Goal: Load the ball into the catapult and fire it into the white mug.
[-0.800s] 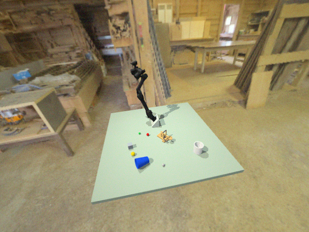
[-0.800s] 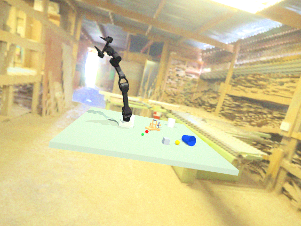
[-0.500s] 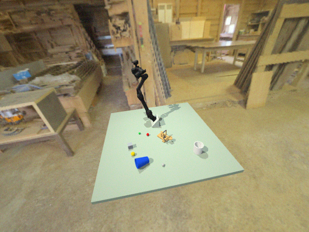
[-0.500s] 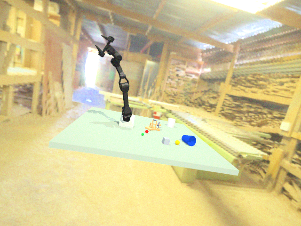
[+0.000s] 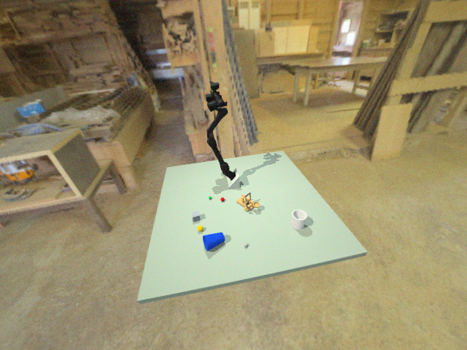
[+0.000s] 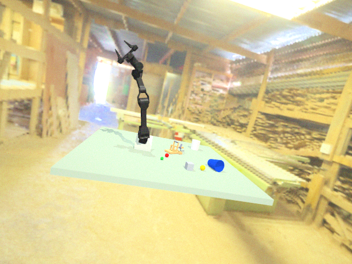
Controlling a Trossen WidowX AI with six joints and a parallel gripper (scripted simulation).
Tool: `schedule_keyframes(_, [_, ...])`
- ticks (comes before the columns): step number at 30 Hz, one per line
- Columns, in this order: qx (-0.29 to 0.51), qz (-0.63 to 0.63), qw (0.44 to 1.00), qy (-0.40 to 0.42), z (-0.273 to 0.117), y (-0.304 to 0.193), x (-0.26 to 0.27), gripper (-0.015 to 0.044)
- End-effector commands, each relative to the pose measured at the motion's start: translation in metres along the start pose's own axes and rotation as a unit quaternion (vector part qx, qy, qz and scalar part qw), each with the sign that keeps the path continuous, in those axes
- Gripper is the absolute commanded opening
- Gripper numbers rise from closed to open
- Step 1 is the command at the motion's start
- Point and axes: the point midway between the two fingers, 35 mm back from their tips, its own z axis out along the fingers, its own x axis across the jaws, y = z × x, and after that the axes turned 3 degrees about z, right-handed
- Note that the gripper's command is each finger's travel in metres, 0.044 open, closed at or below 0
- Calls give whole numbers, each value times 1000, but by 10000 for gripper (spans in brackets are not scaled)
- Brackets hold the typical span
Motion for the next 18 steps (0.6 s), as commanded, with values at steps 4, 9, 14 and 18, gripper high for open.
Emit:
schedule_keyframes(4, [62, -1, 997, -44, -26, -25, -34, 440])
schedule_keyframes(9, [104, -24, 992, -74, -45, -43, -54, 440])
schedule_keyframes(14, [161, -51, 979, -111, -74, -65, -79, 440])
schedule_keyframes(18, [208, -75, 966, -135, -99, -81, -96, 440])
